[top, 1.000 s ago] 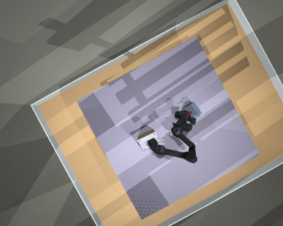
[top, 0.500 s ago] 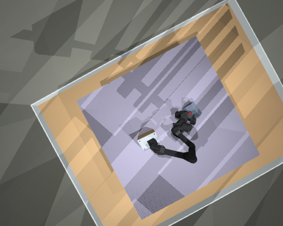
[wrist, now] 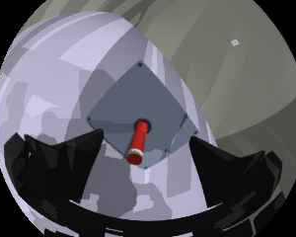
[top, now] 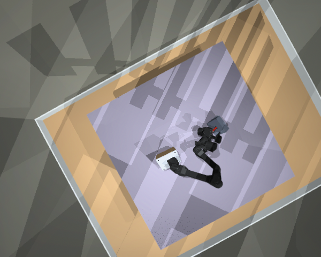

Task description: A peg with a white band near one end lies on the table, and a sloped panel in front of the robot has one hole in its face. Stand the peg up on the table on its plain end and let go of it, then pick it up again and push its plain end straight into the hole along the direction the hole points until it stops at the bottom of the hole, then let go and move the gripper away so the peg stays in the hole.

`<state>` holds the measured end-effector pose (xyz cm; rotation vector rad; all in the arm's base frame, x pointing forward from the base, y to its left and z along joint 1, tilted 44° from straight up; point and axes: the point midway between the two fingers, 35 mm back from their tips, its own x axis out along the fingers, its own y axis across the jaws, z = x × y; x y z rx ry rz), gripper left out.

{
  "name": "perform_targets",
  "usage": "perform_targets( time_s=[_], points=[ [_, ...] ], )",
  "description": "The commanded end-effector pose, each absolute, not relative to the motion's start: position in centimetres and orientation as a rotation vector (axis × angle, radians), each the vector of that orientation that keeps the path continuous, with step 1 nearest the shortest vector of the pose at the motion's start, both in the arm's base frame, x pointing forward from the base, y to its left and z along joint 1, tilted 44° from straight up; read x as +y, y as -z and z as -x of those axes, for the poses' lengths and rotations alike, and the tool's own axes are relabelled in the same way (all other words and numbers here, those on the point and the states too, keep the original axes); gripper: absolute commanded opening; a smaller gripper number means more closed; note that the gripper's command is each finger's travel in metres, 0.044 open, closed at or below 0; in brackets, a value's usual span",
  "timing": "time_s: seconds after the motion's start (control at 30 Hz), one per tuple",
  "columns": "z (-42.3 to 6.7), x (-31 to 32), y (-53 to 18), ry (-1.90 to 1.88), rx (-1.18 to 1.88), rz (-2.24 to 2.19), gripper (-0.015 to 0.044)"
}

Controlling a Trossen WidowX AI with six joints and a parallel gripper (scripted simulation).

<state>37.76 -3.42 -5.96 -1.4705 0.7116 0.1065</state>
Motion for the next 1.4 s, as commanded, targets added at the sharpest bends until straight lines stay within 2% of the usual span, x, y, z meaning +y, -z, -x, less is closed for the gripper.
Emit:
perform_targets(
  time_s=[0.0, 1.37],
  points=[
    [-37.1, -3.3, 5.8, -0.108, 0.723, 1.466, 0.044],
    [-33.9, -1.1, 2.9, -0.111, 0.72, 1.47, 0.044]
  ],
)
